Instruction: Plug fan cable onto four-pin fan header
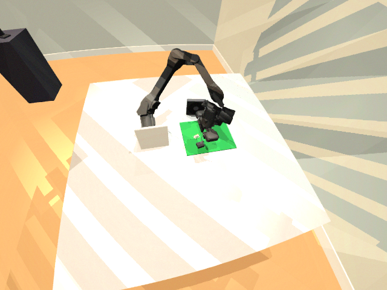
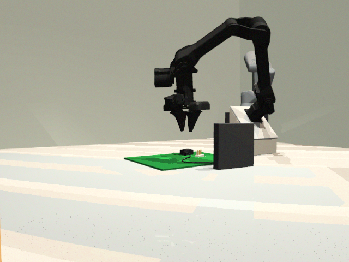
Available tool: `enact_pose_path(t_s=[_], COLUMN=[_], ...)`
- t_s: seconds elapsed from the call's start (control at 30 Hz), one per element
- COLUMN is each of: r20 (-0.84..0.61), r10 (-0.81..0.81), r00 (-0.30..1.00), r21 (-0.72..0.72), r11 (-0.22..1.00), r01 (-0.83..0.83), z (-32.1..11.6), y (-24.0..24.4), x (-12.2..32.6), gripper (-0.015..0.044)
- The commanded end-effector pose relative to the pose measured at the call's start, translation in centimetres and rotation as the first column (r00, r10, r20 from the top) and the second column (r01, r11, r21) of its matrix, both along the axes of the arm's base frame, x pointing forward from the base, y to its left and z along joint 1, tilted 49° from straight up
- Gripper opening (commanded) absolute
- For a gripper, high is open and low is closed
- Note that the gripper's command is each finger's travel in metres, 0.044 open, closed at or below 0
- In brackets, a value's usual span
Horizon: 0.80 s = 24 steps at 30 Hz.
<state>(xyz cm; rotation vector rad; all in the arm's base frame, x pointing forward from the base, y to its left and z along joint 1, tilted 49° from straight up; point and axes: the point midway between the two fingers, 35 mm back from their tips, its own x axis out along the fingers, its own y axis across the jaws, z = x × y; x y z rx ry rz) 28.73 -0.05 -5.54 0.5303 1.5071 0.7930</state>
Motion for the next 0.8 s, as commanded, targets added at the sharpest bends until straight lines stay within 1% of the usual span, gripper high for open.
enact_pose_path(t_s=[0.0,0.27,0.77], r20=[-0.003,-0.003,-0.003], r10=[0.002,0.002,0.002], r00=[1.0,1.0,1.0], r21=[-0.003,-0.003,-0.003], r11=[1.0,1.0,1.0], r01=[-0.002,-0.002,-0.002], z=[-0.05,-0.05,-0.05], y=[0.01,0.01,0.01], x=[-0.04,-0.04,-0.04], gripper=[0.0231,0.044,0.044])
